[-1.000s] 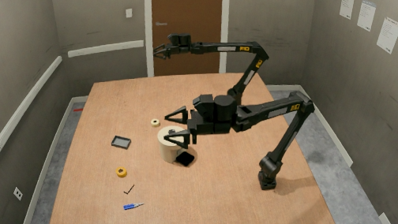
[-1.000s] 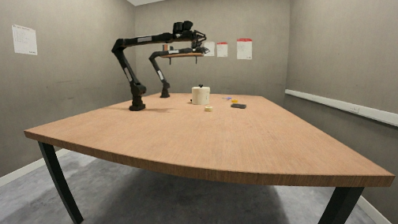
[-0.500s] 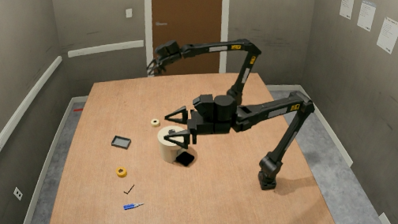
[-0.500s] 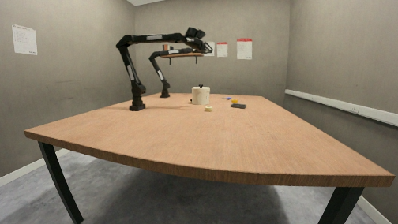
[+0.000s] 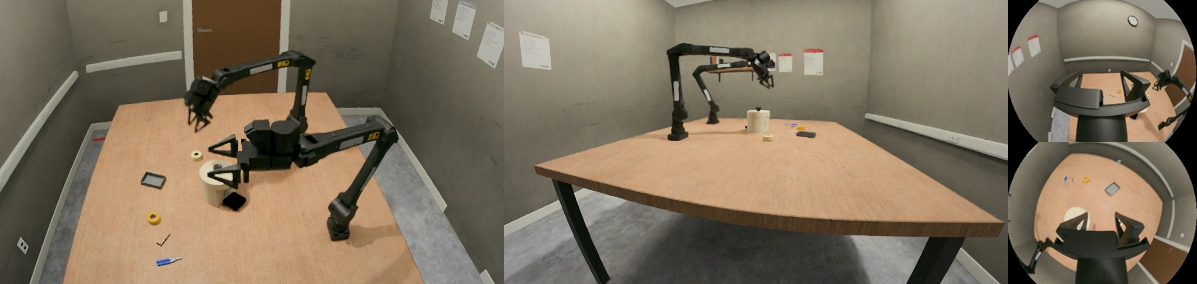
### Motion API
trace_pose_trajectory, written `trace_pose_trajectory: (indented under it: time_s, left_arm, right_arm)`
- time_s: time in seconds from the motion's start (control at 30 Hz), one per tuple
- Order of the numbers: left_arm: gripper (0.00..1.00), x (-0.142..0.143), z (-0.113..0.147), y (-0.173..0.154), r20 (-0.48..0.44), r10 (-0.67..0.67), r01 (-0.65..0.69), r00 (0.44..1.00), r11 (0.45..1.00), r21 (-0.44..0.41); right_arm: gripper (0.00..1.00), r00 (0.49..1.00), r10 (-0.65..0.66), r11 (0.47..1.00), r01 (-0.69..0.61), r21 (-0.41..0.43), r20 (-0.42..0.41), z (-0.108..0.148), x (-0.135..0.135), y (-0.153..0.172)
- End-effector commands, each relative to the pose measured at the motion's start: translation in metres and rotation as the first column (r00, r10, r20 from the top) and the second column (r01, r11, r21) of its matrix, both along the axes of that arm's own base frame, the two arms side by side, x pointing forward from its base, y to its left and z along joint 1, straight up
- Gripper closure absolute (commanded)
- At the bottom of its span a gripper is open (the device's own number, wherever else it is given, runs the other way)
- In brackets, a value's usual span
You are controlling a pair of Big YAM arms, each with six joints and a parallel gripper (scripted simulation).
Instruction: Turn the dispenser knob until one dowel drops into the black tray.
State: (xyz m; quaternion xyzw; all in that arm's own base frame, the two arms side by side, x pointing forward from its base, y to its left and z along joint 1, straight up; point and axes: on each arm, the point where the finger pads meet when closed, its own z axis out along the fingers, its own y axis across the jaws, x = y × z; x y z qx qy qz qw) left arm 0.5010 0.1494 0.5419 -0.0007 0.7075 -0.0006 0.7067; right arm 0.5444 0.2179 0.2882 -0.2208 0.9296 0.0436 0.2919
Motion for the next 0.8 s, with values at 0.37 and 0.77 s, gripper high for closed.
trace_pose_trajectory:
  time_s: [0.37, 0.77]
  left_arm:
    - [0.00, -0.002, 0.007, -0.005, 0.008, -0.004, 0.004, 1.000, 1.000, 0.011]
    - [0.00, -0.002, 0.007, -0.005, 0.008, -0.004, 0.004, 1.000, 1.000, 0.011]
  right_arm:
    - [0.31, 0.898, 0.185, 0.948, -0.271, -0.169, -0.400, -0.056, -0.060, 0.095]
    - [0.31, 0.859, 0.176, 0.932, -0.303, -0.201, -0.482, -0.064, -0.075, 0.098]
